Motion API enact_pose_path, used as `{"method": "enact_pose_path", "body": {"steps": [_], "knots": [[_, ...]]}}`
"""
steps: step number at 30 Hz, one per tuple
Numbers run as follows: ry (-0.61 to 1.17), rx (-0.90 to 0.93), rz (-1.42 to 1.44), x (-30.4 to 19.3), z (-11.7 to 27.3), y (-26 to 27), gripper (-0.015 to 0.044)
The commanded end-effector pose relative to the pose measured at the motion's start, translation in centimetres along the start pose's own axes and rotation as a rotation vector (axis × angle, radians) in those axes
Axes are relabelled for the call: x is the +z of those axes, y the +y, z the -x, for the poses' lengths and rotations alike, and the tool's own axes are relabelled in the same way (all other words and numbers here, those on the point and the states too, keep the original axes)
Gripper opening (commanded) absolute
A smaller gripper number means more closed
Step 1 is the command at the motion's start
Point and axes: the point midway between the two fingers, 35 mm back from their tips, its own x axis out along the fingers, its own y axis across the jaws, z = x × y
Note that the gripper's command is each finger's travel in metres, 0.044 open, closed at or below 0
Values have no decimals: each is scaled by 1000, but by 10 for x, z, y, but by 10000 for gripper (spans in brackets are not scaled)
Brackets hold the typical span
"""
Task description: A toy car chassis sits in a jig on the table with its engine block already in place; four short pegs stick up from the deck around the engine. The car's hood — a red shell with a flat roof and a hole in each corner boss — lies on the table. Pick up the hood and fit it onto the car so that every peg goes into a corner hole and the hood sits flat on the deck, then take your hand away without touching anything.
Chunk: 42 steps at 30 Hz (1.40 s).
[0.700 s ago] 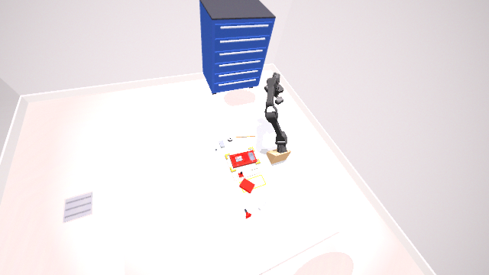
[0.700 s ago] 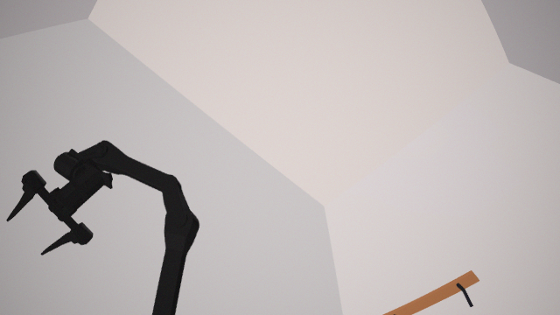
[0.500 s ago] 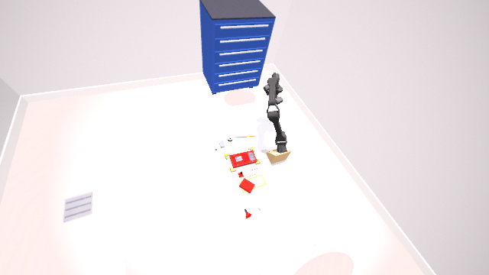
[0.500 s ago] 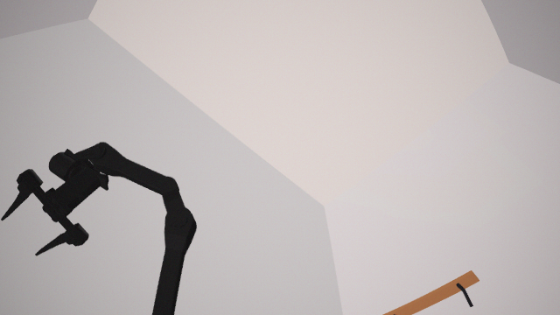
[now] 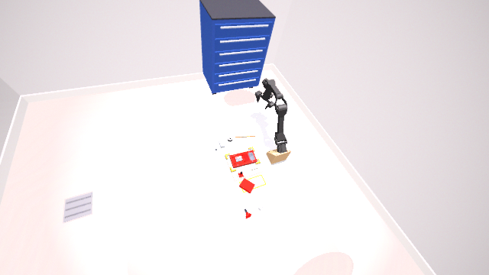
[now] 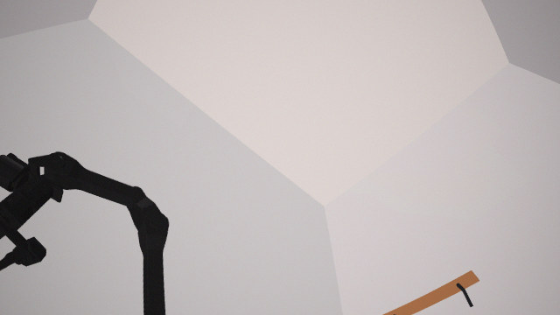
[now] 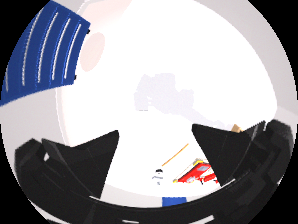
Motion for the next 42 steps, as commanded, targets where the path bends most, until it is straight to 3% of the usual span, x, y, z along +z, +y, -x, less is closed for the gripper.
{"method": "enact_pose_path", "body": {"steps": [1,9,18,24,32,42], "knots": [[88,-44,54,-17,-35,12,440],[263,-121,236,-91,-103,36,440],[347,-201,394,-182,-142,37,440],[400,-309,567,-273,-167,13,440],[422,-383,875,-392,-167,-47,440],[358,-395,1223,-496,-142,-151,440]]}}
